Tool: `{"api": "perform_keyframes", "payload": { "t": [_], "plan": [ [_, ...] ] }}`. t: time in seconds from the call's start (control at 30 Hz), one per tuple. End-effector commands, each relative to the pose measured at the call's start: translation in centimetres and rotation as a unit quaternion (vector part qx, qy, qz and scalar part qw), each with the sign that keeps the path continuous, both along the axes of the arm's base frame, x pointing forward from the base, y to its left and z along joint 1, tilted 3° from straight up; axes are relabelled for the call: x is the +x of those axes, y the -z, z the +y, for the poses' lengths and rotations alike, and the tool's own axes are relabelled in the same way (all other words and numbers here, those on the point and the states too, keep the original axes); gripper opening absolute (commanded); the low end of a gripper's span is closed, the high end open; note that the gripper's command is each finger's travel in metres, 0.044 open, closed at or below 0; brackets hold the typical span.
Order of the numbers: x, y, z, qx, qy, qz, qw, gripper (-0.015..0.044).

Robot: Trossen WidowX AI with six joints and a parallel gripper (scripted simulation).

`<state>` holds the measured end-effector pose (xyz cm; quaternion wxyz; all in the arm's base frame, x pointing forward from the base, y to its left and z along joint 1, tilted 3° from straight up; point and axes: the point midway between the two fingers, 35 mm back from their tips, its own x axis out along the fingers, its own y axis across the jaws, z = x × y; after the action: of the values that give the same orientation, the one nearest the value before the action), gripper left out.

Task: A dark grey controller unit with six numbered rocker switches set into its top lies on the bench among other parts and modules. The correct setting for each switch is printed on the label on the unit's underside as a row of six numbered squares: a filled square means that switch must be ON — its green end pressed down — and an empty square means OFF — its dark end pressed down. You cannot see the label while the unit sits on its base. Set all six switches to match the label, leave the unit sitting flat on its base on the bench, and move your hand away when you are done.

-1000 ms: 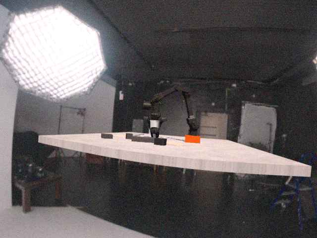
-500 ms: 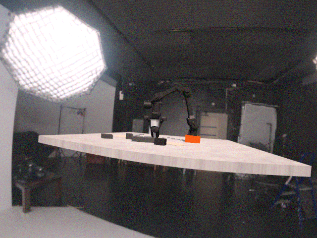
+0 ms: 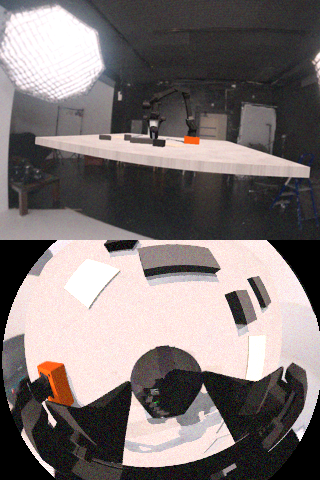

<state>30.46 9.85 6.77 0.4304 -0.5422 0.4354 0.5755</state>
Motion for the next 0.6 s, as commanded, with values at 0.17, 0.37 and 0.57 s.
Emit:
{"api": "perform_keyframes", "payload": {
  "t": [0.17,0.37,0.57],
  "plan": [
    [0.4,-0.7,-0.7,0.008,0.001,-0.002,1.0,0.0335],
    [0.5,-0.9,-1.1,0.014,0.002,-0.001,1.0,0.0335],
    [0.7,-1.2,-1.5,0.019,0.002,0.001,1.0,0.0335]
  ]
}}
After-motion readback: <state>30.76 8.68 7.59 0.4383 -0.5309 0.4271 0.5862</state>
